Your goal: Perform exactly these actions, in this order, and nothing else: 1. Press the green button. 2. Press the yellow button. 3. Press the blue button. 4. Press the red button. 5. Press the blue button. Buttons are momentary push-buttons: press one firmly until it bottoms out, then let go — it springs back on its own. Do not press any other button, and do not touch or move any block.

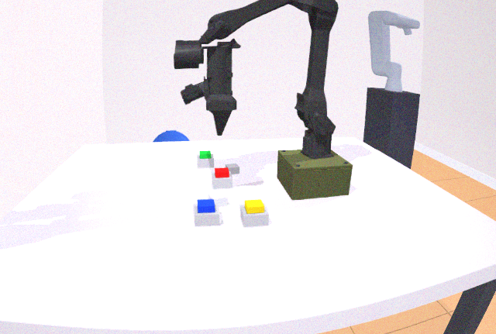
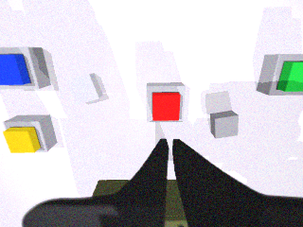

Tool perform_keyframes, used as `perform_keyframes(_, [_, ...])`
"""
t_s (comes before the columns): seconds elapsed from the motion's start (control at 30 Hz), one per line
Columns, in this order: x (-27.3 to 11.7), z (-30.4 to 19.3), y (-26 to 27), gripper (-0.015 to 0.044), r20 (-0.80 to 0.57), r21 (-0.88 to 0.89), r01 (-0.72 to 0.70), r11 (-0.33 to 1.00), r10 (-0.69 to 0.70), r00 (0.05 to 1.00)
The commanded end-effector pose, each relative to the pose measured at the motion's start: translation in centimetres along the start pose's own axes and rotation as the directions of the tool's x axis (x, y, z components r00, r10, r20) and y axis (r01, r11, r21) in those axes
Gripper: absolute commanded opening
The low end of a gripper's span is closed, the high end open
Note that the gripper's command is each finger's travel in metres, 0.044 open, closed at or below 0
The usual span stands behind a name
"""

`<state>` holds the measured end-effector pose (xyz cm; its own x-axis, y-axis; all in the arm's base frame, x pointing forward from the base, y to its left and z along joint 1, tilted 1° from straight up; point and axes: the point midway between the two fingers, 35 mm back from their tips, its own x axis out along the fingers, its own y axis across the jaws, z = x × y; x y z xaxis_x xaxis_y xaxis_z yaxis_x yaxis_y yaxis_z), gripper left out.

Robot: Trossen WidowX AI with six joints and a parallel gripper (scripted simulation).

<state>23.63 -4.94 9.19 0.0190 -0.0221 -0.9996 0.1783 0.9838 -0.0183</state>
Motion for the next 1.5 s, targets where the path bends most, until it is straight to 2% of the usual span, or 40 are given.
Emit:
perform_keyframes(0.0, [0.1,-0.5,-0.6,0.002,0.003,-0.019,0.0,1.0,0.0,1.0])
perform_keyframes(0.07, [1.1,-0.4,-0.6,0.002,0.003,-0.019,0.0,1.0,0.0,1.0])
perform_keyframes(0.17, [5.3,-0.4,-0.6,0.002,0.003,-0.019,0.0,1.0,0.0,1.0])
perform_keyframes(0.23, [6.3,-0.5,-0.6,0.002,0.003,-0.019,0.0,1.0,0.0,1.0])
perform_keyframes(1.07, [9.5,-0.5,-0.6,0.002,0.002,-0.019,0.0,1.0,0.0,1.0])
perform_keyframes(1.47, [9.6,-0.6,-0.6,0.002,0.002,-0.019,0.0,1.0,0.0,1.0])
